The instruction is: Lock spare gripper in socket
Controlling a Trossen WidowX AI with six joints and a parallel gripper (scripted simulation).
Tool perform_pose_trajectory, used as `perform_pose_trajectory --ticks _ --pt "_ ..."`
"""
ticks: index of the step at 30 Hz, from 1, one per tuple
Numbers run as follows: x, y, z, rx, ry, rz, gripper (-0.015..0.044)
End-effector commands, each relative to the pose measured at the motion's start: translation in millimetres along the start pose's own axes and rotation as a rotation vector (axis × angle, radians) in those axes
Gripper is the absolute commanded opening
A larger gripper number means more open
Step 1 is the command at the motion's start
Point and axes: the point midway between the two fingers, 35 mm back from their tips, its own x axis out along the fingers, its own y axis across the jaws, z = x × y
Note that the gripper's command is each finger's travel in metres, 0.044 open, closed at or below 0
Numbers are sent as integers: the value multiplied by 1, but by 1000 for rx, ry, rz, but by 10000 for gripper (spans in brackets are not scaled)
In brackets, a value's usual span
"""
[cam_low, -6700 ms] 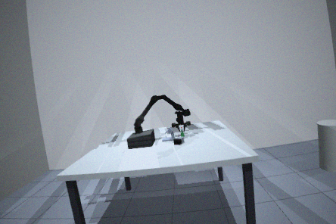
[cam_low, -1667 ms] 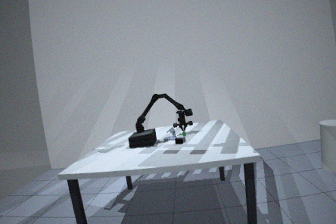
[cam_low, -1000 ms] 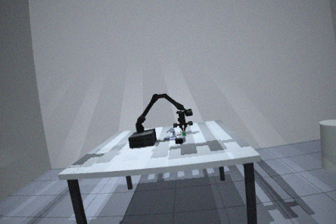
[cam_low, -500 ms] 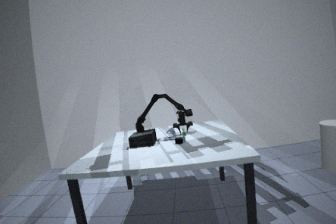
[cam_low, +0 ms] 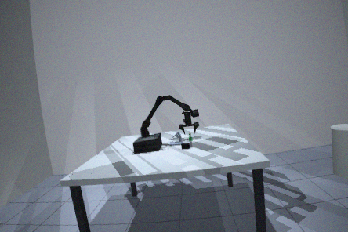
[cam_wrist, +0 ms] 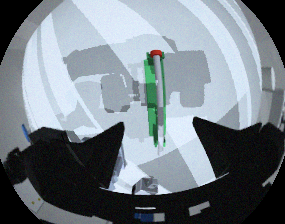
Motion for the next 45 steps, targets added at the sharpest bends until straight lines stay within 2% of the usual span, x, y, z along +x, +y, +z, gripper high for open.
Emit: perform_pose_trajectory --ticks 1,22,25,33,37,41,45 --pt "-11 0 1 0 0 0 440" --pt "-60 0 8 0 0 1 440" --pt "-55 0 7 0 0 1 440" --pt "-107 -1 14 0 0 0 440" --pt "-113 0 14 0 0 0 440" --pt "-105 -4 -9 48 -37 1 440" --pt "-103 -2 -71 182 -139 15 440"
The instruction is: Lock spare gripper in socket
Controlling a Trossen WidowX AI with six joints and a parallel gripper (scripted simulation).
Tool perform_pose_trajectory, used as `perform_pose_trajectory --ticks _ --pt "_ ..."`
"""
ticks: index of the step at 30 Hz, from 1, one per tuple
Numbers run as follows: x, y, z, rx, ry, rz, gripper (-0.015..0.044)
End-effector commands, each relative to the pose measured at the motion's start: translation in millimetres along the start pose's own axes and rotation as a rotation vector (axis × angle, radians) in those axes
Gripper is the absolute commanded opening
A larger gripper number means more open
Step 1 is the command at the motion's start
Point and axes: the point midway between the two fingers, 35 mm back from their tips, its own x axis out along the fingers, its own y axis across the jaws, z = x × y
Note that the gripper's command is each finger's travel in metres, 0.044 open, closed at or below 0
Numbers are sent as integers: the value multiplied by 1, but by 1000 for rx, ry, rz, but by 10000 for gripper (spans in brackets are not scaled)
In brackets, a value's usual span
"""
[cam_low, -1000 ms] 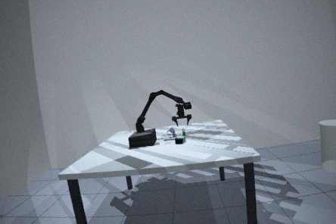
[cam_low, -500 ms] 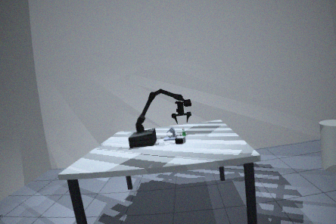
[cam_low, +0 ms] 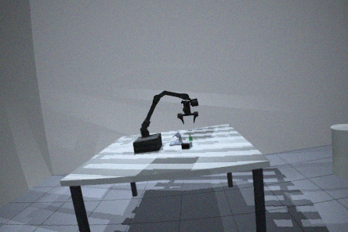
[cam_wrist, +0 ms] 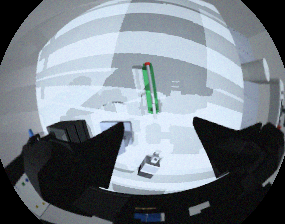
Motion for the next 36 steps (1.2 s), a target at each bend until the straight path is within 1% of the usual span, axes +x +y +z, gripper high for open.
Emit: perform_pose_trajectory --ticks 1,7,13,15,24,27,32,36 --pt "-1 -1 -67 145 -95 10 440" --pt "-7 6 -145 270 -296 -42 440" --pt "-18 29 -226 382 -508 -191 440" --pt "-21 35 -244 406 -549 -236 440" --pt "-17 36 -247 409 -554 -241 440" --pt "2 34 -251 408 -554 -239 440" --pt "45 33 -258 407 -553 -233 440" --pt "48 34 -258 407 -553 -233 440"
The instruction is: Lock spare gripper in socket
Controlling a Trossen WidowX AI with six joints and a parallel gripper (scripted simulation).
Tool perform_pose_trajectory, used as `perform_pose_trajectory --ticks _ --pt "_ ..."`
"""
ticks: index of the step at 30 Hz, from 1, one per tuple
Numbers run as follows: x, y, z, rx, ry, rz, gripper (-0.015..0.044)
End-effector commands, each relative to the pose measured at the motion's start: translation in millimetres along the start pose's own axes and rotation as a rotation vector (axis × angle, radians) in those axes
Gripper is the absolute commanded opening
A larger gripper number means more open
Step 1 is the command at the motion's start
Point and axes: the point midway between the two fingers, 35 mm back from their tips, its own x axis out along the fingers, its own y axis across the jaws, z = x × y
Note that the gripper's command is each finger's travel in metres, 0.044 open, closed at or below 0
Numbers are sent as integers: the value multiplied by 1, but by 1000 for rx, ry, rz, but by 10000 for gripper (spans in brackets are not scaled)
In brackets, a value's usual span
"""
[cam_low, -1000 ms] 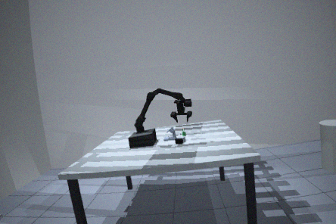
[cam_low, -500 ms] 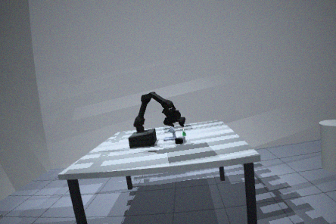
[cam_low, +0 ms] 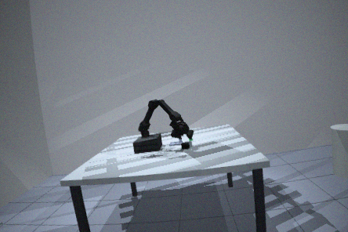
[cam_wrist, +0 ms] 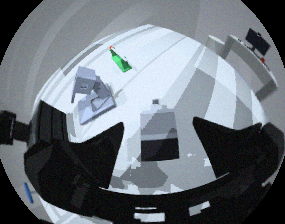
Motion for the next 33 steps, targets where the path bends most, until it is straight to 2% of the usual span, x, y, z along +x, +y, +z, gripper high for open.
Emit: perform_pose_trajectory --ticks 1,33 --pt "5 -1 -5 -11 0 -8 440" --pt "41 0 -41 -11 0 -8 440"
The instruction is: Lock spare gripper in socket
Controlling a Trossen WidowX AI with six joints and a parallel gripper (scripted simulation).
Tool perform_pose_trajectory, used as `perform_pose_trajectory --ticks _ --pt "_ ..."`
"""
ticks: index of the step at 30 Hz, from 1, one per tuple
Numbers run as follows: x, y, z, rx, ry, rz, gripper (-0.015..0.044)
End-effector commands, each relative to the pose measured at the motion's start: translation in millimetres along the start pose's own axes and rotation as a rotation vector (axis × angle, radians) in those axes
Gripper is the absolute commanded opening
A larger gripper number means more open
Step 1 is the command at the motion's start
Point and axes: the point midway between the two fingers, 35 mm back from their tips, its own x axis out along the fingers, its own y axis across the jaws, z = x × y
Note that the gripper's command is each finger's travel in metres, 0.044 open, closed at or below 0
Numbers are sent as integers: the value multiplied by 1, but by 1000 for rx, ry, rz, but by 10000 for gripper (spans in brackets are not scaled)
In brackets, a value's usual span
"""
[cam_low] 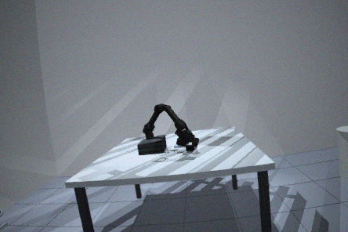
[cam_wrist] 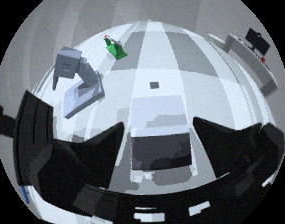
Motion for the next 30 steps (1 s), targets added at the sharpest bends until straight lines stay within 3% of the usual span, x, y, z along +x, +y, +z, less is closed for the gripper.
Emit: perform_pose_trajectory --ticks 1,9,16,24,30 --pt "6 1 -6 -3 0 2 440" --pt "11 2 -11 -2 0 2 440" --pt "11 2 -11 -2 0 2 256" --pt "11 2 -11 -2 0 2 203" --pt "1 0 -1 -3 0 2 45"
